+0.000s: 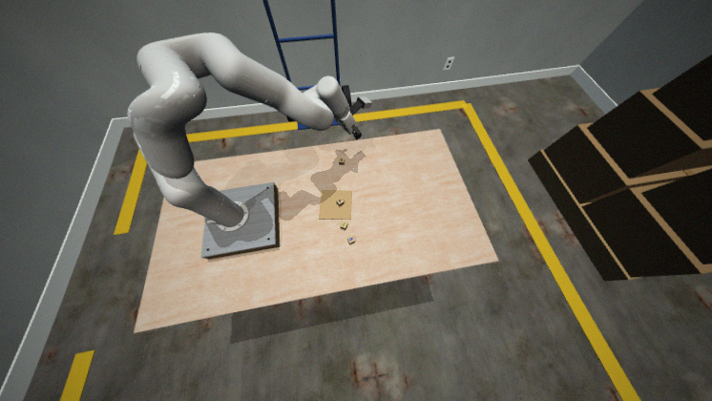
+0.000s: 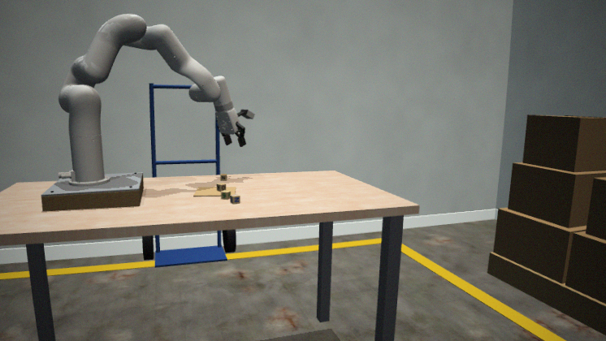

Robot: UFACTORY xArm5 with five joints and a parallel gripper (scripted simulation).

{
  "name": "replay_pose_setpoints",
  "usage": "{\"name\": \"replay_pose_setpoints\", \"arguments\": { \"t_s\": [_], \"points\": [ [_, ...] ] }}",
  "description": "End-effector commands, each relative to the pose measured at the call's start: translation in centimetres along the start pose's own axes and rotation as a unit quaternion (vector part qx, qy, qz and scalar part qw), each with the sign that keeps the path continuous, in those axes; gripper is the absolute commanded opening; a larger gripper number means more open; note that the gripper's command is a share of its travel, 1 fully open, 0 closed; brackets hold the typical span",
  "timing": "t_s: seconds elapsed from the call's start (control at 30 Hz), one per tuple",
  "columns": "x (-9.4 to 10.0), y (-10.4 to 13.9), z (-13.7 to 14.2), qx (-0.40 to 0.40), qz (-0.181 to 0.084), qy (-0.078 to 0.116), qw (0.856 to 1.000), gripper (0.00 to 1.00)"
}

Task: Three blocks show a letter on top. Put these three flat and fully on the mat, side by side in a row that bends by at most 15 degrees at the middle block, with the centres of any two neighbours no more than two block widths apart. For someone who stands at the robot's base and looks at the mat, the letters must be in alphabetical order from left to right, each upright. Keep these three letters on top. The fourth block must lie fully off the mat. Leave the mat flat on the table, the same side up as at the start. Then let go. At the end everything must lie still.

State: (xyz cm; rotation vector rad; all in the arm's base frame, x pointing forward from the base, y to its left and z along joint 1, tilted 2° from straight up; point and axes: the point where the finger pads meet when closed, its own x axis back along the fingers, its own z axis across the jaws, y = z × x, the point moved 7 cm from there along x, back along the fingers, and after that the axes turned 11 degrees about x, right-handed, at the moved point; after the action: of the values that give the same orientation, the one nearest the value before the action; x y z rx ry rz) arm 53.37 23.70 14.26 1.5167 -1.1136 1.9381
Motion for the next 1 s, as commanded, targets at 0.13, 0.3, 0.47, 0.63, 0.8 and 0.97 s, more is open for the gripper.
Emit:
{"name": "replay_pose_setpoints", "arguments": {
  "t_s": [0.13,0.3,0.47,0.63,0.8,0.97],
  "points": [
    [-2.3,0.4,0.3,0.081,-0.092,-0.029,0.992,1.00],
    [-2.7,0.7,0.3,0.100,-0.112,-0.038,0.988,1.00],
    [-2.7,0.7,0.3,0.101,-0.112,-0.038,0.988,1.00],
    [-2.7,0.7,0.3,0.101,-0.112,-0.038,0.988,1.00],
    [-2.7,0.7,0.3,0.101,-0.112,-0.038,0.988,1.00],
    [-2.7,0.7,0.3,0.101,-0.112,-0.038,0.988,1.00]
  ]
}}
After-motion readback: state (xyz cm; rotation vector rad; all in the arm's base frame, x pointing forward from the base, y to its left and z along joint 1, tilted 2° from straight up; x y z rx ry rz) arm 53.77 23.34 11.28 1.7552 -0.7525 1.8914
